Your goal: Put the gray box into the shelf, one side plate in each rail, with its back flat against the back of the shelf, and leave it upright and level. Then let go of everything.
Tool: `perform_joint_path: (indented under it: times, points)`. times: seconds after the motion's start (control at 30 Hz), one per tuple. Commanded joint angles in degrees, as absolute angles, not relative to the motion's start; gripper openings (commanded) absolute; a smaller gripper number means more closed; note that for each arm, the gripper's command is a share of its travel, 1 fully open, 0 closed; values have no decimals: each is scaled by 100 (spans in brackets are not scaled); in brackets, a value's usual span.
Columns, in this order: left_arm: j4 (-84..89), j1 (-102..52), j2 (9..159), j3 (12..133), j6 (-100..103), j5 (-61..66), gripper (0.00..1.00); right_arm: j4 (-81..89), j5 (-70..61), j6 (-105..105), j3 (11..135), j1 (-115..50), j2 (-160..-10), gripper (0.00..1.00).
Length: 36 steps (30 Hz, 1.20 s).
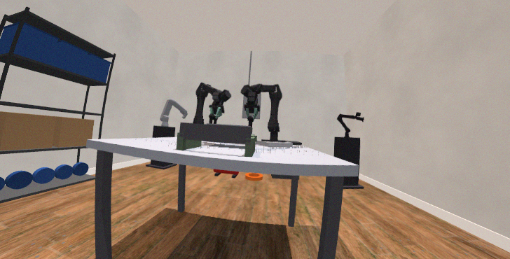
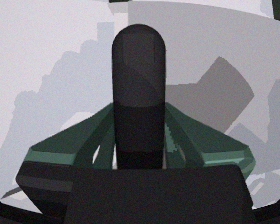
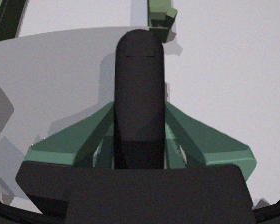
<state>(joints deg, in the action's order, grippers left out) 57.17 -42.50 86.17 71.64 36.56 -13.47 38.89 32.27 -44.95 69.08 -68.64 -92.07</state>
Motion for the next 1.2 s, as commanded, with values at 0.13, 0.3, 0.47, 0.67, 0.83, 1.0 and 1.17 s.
perform_joint_path:
  times: [0.13, 0.3, 0.47, 0.67, 0.83, 1.0, 1.17]
  points:
    - [5390, -4216, 8223, 7438, 3513, -1534, 14, 3606, 3629, -4403, 7224, -6793, -8785, 14]
    - [5277, -4221, 8297, 6993, 3512, -1512, 14, 3564, 3588, -4420, 7175, -6786, -8817, 14]
    - [5353, -4202, 8262, 7346, 3516, -1533, 14, 3535, 3587, -4433, 7133, -6796, -8830, 14]
    - [5379, -4183, 8633, 7365, 3486, -1562, 14, 3442, 3552, -4463, 7030, -6781, -8887, 14]
    - [5387, -4184, 8355, 7354, 3492, -1585, 14, 3412, 3552, -4473, 7067, -6783, -8986, 14]
    - [5372, -4190, 8404, 7342, 3483, -1562, 14, 3406, 3548, -4471, 6997, -6781, -8982, 14]
    - [5319, -4176, 8575, 7319, 3478, -1514, 14, 3416, 3552, -4463, 6881, -6777, -8962, 14]
